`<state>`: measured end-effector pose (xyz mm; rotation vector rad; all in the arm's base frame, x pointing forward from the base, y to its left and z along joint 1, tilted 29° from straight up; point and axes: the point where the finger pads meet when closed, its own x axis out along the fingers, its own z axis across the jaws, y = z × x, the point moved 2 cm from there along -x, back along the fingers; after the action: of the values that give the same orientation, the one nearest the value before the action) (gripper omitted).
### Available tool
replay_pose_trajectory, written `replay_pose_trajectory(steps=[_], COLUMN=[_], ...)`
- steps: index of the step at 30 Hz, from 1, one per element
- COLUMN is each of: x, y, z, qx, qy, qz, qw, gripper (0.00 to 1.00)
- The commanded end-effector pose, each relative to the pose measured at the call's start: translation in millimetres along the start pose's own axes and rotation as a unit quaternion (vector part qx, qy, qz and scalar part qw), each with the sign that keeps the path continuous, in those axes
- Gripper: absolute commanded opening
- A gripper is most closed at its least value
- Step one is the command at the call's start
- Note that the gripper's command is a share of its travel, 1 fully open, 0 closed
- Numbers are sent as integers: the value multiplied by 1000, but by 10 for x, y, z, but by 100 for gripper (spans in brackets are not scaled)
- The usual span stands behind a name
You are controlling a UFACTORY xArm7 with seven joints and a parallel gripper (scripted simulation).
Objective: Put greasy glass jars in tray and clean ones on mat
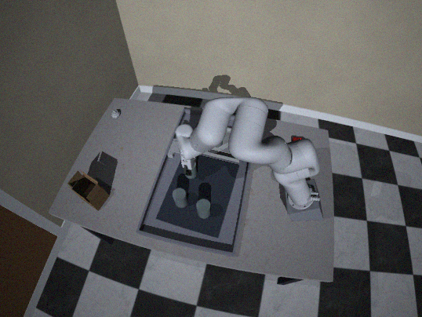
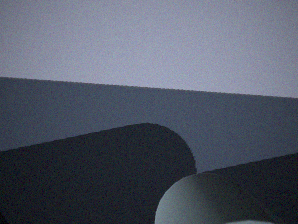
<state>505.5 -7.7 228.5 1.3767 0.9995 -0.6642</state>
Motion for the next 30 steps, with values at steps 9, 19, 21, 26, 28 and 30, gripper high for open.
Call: replay_pose_trajectory(steps=[9, 19, 21, 26, 28, 30], x=[-10, -10, -10, -10, -10, -10], y=[12, 12, 12, 12, 12, 12], z=[7, 7, 7, 7, 7, 7], qx=[0, 0, 0, 0, 0, 0], qy=[-1, -1, -1, -1, -1, -1], qz=[1, 1, 1, 1, 1, 1], qw=[1000, 1000, 1000, 1000, 1000, 1000], gripper=[72, 69, 69, 69, 69, 69])
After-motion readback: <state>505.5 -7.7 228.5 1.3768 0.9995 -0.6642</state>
